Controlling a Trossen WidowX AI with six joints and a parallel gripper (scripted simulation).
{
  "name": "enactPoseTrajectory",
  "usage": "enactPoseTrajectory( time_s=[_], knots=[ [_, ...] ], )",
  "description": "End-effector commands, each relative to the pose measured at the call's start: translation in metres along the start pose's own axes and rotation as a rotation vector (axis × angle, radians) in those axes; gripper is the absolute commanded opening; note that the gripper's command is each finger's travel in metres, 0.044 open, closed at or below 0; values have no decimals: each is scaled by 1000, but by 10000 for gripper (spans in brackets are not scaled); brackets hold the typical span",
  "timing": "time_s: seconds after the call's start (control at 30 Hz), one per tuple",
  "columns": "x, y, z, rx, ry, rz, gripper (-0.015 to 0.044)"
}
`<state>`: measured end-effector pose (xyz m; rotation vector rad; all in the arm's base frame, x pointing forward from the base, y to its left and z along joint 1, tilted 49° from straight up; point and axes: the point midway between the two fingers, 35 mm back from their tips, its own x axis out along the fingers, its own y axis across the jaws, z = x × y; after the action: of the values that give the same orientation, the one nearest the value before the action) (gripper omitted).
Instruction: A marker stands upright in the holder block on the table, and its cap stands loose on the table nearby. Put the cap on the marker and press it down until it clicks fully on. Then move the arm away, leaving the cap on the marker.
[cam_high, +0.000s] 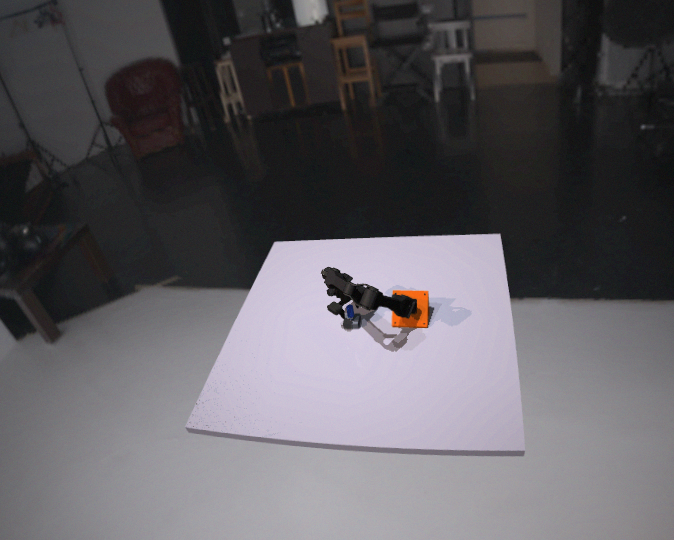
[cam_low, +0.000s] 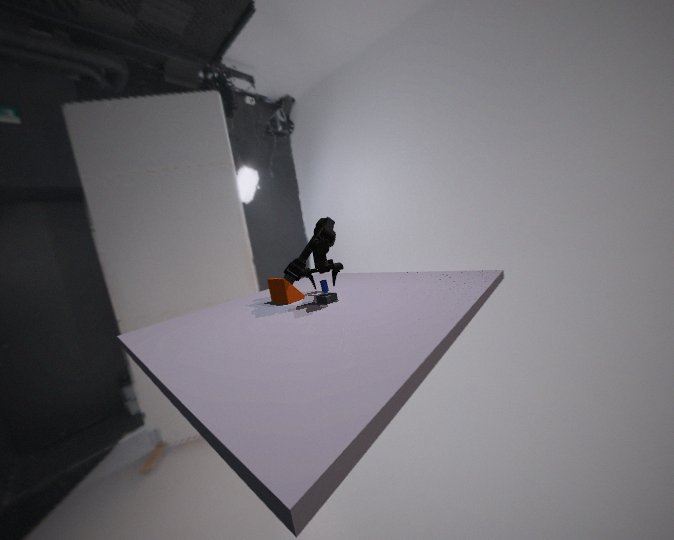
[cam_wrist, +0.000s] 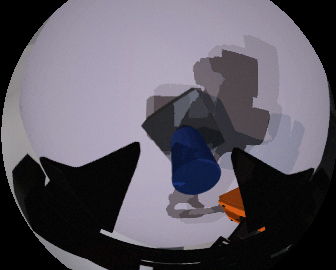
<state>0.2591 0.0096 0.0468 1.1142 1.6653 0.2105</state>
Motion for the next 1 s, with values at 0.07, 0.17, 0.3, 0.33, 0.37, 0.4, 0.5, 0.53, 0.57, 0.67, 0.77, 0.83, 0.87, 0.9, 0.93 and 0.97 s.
enactPoseTrajectory(
  time_s=[0.07, 0.17, 0.3, 0.33, 0.37, 0.4, 0.5, 0.53, 0.57, 0.67, 0.77, 0.83, 0.87, 0.9, 0.93, 0.97],
  knots=[
    [-37, 0, 3, 1, -3, -4, 440],
    [-72, -1, 1, 0, -1, -3, 440],
    [-75, -1, 0, 0, 0, -2, 440],
    [-75, -1, 0, -14, 0, -2, 414],
    [-74, -1, 0, -59, -1, -2, 387],
    [-73, -1, 0, -134, -1, -1, 361],
    [-69, -3, 1, -419, -1, 1, 282],
    [-67, -3, 1, -514, -1, 1, 256],
    [-66, -4, 1, -589, -2, 2, 230],
    [-65, -4, 1, -648, -2, 2, 151],
    [-65, -4, 1, -648, -2, 2, 72],
    [-65, -4, 1, -648, -2, 2, 20],
    [-65, -4, 1, -648, -2, 2, 0],
    [-65, -4, 1, -648, -2, 2, 0],
    [-65, -4, 1, -648, -2, 2, 0],
    [-65, -4, 1, -648, -2, 2, 0]
  ],
)
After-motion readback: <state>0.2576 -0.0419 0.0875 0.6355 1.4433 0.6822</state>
